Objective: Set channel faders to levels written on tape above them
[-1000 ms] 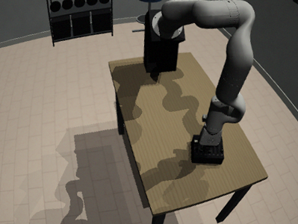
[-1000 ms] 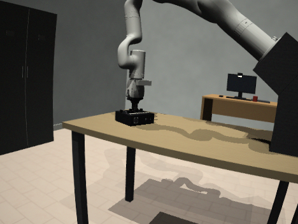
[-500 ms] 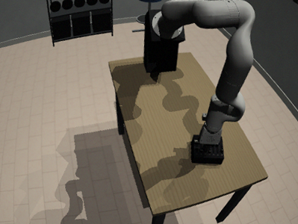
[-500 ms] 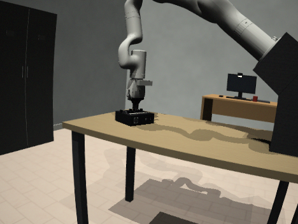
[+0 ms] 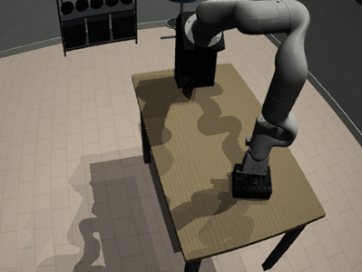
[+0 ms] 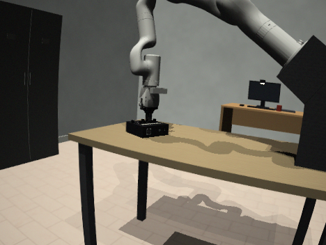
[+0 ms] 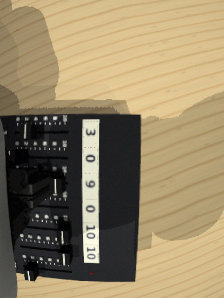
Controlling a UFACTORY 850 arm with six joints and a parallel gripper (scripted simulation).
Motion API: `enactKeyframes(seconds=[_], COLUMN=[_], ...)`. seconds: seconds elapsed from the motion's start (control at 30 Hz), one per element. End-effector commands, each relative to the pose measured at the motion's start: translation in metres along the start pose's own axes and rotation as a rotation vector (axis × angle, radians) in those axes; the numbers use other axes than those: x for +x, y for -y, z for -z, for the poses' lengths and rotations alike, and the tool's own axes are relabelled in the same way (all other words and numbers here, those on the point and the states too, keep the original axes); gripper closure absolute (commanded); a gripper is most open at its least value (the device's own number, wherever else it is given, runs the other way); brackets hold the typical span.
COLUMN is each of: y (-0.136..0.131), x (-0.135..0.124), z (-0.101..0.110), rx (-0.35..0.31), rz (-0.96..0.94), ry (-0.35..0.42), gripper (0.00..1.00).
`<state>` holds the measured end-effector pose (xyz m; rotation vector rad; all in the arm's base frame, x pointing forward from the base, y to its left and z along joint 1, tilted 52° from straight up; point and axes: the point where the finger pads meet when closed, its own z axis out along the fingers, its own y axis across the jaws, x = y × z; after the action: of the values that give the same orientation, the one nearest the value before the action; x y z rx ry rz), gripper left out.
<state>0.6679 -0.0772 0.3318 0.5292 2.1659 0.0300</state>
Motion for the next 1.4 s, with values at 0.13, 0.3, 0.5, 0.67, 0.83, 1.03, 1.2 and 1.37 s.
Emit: enactKeyframes(seconds=[0.13,0.3,0.5,0.67,0.83,1.03,1.2,1.37], y=[-0.0003,-0.0003,-0.0003,-0.0003,-0.0003,-0.0003,-0.0002,-0.0002], x=[0.0001,0.0002,0.0002,0.0002,0.0002,-0.0016,-0.0035,-0.0056], z=[0.0003,0.0003,0.0003,0.0003,0.0003,0.0003,0.0003,0.0004], rx=[0.0,0.0,0.0,0.0,0.0,0.0,0.0,0.0], rz=[0.0,0.0,0.0,0.0,0.0,0.0,0.0,0.0], ry=[0.001,0.001,0.001,0.001,0.001,0.001,0.001,0.001], gripper=[1.0,1.0,1.0,1.0,1.0,1.0,1.0,1.0])
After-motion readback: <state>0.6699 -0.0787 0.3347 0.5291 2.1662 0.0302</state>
